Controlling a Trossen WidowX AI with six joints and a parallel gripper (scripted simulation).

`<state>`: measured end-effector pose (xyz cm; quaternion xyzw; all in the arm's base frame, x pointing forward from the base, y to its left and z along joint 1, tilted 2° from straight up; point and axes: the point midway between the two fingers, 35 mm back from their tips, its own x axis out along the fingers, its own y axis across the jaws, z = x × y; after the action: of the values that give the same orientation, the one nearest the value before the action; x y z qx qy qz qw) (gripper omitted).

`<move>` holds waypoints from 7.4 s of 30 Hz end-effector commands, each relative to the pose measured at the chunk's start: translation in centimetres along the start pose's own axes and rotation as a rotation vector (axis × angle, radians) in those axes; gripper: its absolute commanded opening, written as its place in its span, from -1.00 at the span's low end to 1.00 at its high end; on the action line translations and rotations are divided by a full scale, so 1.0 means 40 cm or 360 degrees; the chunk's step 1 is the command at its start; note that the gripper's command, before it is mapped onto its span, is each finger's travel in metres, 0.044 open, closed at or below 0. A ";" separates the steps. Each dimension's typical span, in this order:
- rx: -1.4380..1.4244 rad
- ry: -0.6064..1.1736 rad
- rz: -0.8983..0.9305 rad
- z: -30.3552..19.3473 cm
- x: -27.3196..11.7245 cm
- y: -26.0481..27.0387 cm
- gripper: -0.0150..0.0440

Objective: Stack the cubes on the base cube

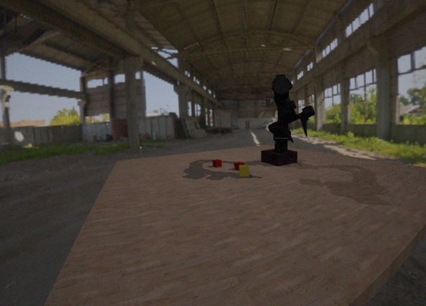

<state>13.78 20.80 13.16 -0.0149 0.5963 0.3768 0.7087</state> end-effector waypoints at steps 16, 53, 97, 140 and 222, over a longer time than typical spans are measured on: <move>0.1660 -0.0188 -0.0552 0.057 -0.125 -0.376 0.41; 0.2844 -0.0356 -0.0872 -0.100 -0.085 -0.694 0.41; 0.2844 -0.0357 -0.0872 -0.097 -0.067 -0.711 -0.14; 0.2895 -0.0373 -0.0866 0.015 -0.192 -0.590 -0.14; 0.3016 -0.0409 -0.0849 0.120 0.028 -0.521 0.13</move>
<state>29.27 8.76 4.72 0.4646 0.5487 -0.4275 0.5480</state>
